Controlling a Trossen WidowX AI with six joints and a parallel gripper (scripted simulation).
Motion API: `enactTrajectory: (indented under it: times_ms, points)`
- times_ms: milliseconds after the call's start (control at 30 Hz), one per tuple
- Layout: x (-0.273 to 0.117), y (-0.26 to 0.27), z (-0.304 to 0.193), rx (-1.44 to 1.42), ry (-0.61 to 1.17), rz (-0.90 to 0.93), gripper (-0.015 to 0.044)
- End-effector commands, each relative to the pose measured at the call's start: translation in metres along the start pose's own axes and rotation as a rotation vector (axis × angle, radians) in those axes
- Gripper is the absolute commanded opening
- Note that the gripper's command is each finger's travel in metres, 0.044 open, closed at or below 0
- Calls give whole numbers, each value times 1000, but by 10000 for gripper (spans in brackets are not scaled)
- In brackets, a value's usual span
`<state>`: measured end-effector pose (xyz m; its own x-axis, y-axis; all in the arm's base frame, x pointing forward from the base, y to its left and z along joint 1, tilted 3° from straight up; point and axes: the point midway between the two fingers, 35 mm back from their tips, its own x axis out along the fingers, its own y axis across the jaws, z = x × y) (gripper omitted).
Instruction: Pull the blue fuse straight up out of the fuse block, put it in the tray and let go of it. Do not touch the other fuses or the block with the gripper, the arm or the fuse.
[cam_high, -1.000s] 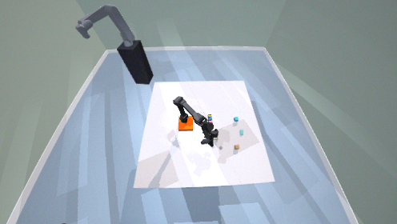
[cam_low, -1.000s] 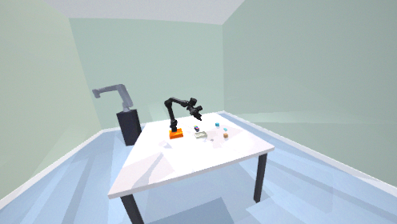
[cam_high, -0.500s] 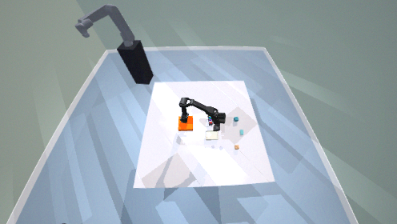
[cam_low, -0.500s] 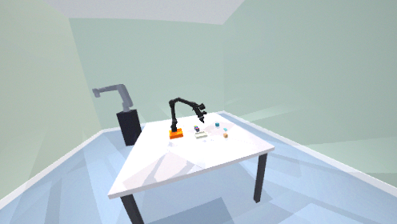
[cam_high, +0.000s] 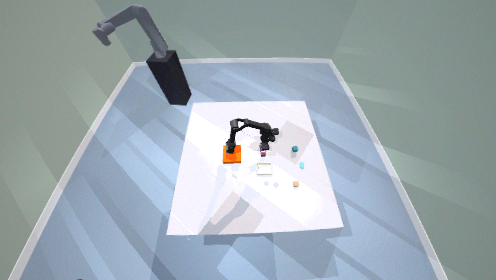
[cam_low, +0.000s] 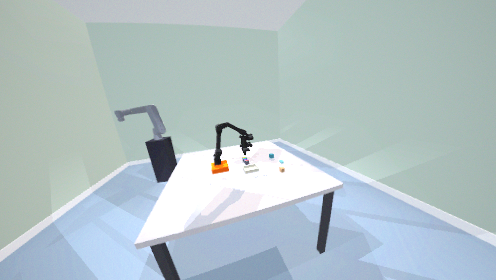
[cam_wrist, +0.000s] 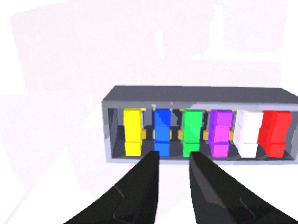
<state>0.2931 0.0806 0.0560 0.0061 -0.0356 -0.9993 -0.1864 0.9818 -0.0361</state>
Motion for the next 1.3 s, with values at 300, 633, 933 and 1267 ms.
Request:
enactTrajectory:
  times_ms: [300, 633, 933, 1267]
  points:
    - [10, 2, -2, 10, 7, 4, 64]
    - [19, 4, -3, 10, 7, 4, 64]
    - [28, 5, -4, 10, 7, 4, 64]
    - [31, 5, -4, 10, 7, 4, 64]
